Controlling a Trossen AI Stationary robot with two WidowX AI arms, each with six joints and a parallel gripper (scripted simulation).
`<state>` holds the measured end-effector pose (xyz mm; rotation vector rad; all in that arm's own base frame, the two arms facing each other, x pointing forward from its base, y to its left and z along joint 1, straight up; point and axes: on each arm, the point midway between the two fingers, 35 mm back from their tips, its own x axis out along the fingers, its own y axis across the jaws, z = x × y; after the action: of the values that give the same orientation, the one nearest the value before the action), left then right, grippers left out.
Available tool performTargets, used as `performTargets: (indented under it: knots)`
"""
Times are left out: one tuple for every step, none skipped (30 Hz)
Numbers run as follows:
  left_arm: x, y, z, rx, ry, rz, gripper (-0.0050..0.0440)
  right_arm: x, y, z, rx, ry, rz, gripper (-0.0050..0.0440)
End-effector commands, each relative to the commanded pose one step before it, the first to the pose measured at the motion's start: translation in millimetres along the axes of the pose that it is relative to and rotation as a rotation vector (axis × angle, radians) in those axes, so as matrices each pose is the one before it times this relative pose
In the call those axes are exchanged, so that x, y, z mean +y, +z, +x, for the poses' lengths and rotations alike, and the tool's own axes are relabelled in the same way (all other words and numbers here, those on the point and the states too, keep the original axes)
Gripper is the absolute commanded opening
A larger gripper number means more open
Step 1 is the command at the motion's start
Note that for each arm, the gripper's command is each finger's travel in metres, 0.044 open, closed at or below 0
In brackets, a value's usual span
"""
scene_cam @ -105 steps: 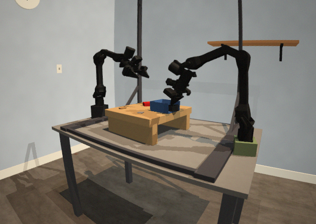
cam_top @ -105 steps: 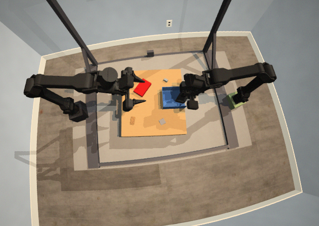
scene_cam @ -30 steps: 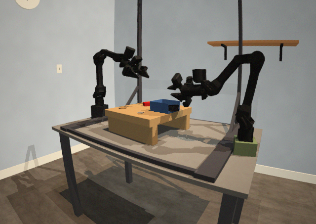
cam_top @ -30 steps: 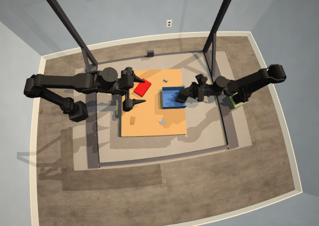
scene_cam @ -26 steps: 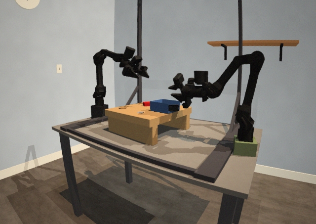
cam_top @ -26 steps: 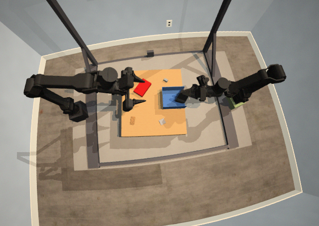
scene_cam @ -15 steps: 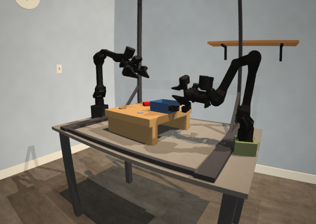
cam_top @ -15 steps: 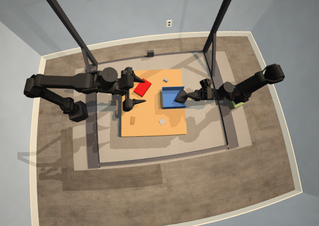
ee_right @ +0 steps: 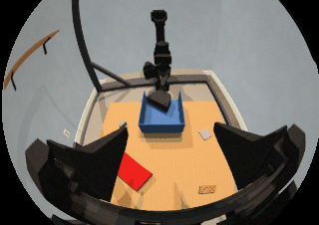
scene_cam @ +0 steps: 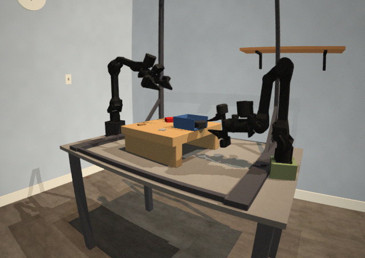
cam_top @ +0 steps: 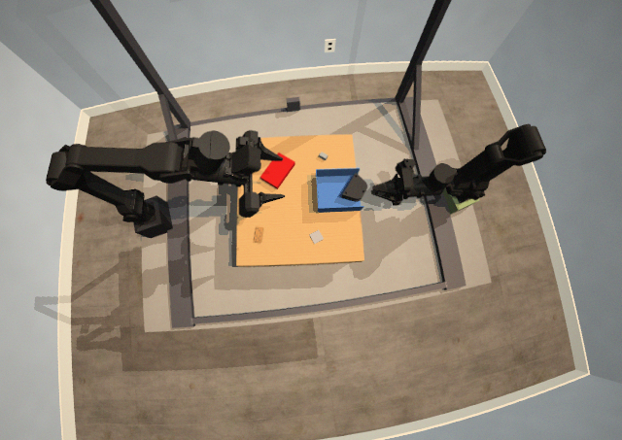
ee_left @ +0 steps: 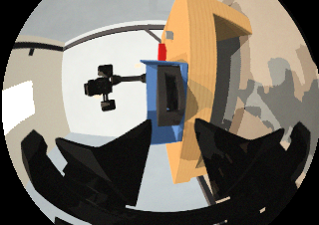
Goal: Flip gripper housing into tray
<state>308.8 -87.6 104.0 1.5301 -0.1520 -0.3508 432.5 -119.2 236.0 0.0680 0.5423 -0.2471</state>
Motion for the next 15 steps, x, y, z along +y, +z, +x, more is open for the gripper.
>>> performTargets:
  knots:
    - [1.03,4.52,-5.82,-0.00327,0.02787,0.03967,0.0198,0.58,8.84,-4.82,-0.02375,0.00486,-0.00256,0.0440]
    - [0.17,0.01,-0.76,0.00008,0.00215,0.00407,0.0198,0.00,0.00,0.00,0.00000,0.00000,0.00000,0.0440]
    - [0.06,0.00,-0.25,0.00003,0.00072,0.00136,0.0198,0.00,0.00,0.00,0.00000,0.00000,0.00000,0.0440]
    - [0.16,-0.01,0.98,0.00000,0.00007,0.00000,0.0198,0.00,0.00,0.00,0.00000,0.00000,0.00000,0.0440]
    - [0.00,0.00,0.00,0.00000,0.00000,0.00000,0.0198,0.00,0.00,0.00,0.00000,0.00000,0.00000,0.0440]
    - [0.00,0.00,0.00,0.00000,0.00000,0.00000,0.0198,0.00,0.00,0.00,0.00000,0.00000,0.00000,0.0440]
    - [0.47,-0.04,2.94,0.00000,0.00021,0.00000,0.0198,0.00,0.00,0.00,0.00000,0.00000,0.00000,0.0440]
    - [0.74,-0.05,4.91,0.00000,0.00035,0.00000,0.0198,0.00,0.00,0.00,0.00000,0.00000,0.00000,0.0440]
    - [0.95,-0.03,6.88,0.00000,0.00049,0.00000,0.0198,0.00,0.00,0.00,0.00000,0.00000,0.00000,0.0440]
    - [1.02,0.00,8.35,0.00000,0.00060,-0.00001,0.0198,0.00,0.00,0.00,0.00000,0.00000,0.00000,0.0440]
    - [0.72,0.04,6.87,0.00000,0.00049,-0.00001,0.0198,0.00,0.00,0.00,0.00000,0.00000,0.00000,0.0440]
    - [0.46,0.05,4.91,0.00000,0.00035,-0.00001,0.0198,0.00,0.00,0.00,0.00000,0.00000,0.00000,0.0440]
    - [0.25,0.04,2.94,0.00000,0.00021,-0.00001,0.0198,0.00,0.00,0.00,0.00000,0.00000,0.00000,0.0440]
    - [0.08,0.01,0.98,0.00000,0.00007,0.00000,0.0198,0.00,0.00,0.00,0.00000,0.00000,0.00000,0.0440]
    - [0.00,0.00,0.00,0.00000,0.00000,0.00000,0.0198,0.00,0.00,0.00,0.00000,0.00000,0.00000,0.0440]
